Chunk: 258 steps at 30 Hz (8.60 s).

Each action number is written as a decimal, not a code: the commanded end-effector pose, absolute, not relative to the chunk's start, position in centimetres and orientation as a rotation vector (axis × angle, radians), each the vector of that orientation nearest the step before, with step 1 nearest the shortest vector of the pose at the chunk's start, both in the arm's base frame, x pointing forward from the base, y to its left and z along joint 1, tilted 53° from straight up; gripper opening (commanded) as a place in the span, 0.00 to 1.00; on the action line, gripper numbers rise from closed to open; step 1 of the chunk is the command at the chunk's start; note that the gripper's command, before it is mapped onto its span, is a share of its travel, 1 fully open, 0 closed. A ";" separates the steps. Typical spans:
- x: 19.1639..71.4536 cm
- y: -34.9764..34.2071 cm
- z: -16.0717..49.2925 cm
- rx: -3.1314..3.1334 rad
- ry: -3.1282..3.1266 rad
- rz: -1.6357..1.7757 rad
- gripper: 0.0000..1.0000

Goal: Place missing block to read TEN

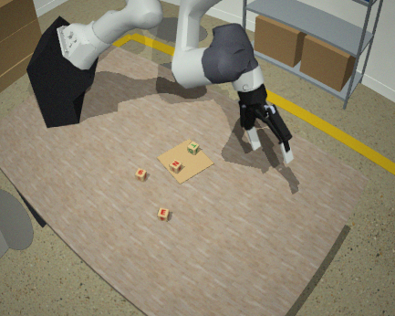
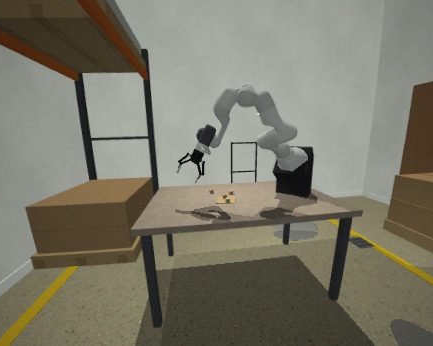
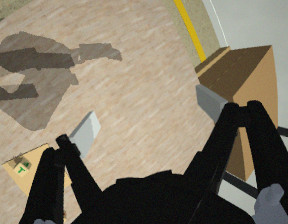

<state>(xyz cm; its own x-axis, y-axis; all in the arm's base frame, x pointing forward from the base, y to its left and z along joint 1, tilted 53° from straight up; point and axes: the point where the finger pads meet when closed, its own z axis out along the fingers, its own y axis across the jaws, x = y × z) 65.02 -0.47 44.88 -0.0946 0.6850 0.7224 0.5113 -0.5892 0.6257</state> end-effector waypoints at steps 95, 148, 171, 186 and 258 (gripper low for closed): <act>67.7 -21.4 43.6 2.589 -1.472 1.506 1.00; 60.9 -22.5 30.0 1.920 -2.759 0.735 1.00; 57.1 -19.6 23.8 1.412 -3.123 0.275 1.00; 54.8 -16.7 20.2 1.029 -3.260 -0.048 1.00; 51.2 2.4 15.9 -0.727 -2.703 -1.452 1.00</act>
